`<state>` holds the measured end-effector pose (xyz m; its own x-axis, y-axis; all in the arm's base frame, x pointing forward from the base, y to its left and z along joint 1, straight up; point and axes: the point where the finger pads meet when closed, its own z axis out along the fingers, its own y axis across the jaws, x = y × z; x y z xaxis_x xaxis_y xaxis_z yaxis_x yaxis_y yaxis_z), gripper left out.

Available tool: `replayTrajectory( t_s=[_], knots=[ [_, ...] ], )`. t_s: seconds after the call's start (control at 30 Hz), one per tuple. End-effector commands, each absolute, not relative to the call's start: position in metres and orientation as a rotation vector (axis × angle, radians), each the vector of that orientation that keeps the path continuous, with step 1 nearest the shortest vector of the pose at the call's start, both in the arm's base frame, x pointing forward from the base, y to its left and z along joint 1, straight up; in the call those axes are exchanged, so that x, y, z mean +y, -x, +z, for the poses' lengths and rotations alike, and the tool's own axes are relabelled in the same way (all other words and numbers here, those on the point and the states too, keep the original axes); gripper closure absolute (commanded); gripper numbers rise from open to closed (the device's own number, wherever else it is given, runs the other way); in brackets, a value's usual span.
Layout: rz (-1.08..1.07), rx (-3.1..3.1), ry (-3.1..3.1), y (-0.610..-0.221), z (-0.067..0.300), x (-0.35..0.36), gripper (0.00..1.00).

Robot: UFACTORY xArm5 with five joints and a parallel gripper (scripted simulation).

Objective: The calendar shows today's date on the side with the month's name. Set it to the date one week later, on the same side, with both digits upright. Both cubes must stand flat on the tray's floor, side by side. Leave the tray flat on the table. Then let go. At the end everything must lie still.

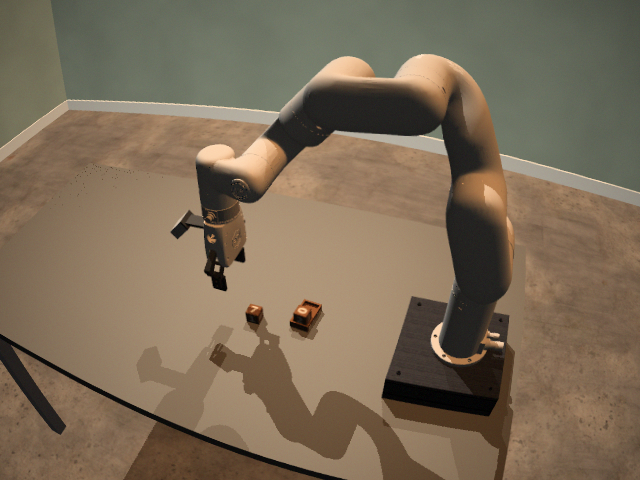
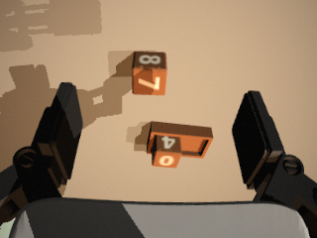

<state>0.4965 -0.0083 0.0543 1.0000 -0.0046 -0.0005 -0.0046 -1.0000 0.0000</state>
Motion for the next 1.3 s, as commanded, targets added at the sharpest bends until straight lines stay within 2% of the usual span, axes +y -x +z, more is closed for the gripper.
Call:
replayTrajectory(
  t_s=[0.0,0.43,0.8,1.27],
  knots=[
    [0.003,-0.007,-3.142,-0.497,0.046,-0.008,0.0],
    [0.003,-0.007,-3.142,-0.498,0.003,-0.008,0.0],
    [0.003,-0.007,-3.142,-0.498,-0.003,-0.008,0.0],
    [0.003,-0.007,-3.142,-0.498,-0.03,-0.008,0.0]
  ],
)
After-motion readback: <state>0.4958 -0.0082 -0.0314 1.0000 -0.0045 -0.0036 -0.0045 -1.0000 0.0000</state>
